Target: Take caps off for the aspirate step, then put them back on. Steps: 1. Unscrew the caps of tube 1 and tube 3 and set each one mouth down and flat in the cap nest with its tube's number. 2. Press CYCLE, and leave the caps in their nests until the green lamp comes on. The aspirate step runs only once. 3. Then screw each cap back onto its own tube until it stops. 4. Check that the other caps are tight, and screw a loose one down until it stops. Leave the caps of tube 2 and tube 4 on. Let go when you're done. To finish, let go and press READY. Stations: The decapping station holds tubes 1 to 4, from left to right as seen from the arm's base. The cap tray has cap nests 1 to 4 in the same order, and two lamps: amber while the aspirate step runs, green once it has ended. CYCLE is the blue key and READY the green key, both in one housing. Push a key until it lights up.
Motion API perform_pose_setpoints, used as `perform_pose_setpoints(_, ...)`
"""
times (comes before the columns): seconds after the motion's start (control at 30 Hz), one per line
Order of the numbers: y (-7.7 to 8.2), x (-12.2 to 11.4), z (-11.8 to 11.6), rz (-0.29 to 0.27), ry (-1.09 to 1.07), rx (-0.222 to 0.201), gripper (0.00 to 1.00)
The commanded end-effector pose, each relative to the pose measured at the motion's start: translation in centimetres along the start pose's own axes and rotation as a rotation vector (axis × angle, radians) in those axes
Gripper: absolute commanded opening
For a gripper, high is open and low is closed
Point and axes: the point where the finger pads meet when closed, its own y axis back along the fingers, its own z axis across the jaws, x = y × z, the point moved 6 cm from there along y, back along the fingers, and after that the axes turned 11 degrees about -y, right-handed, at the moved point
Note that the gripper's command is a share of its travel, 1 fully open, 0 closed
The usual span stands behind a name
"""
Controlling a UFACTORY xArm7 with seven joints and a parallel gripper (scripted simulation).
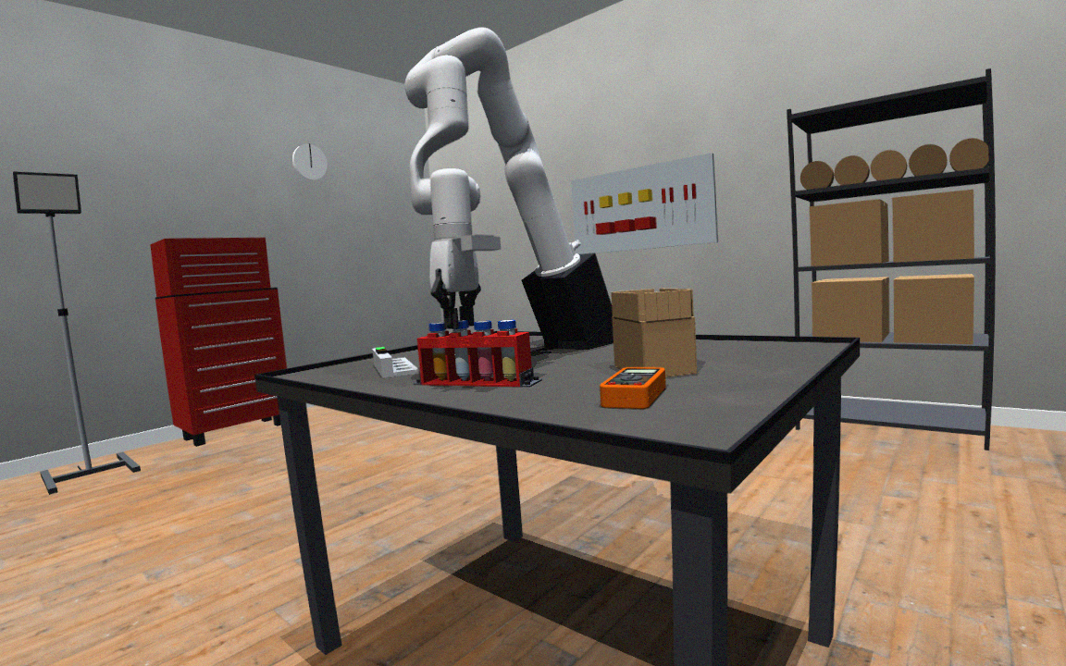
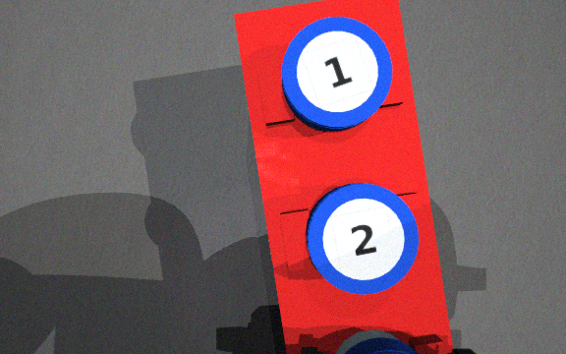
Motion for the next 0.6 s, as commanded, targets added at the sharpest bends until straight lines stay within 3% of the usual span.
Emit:
perform_pose_setpoints(0.0, 0.05, -0.03, 0.15, 0.009, 0.131, 0.006, 0.46)
perform_pose_setpoints(0.37, 0.05, -0.03, 0.15, 0.010, 0.556, 0.004, 0.46)
perform_pose_setpoints(0.57, 0.05, -0.03, 0.15, 0.010, 0.556, 0.004, 0.46)
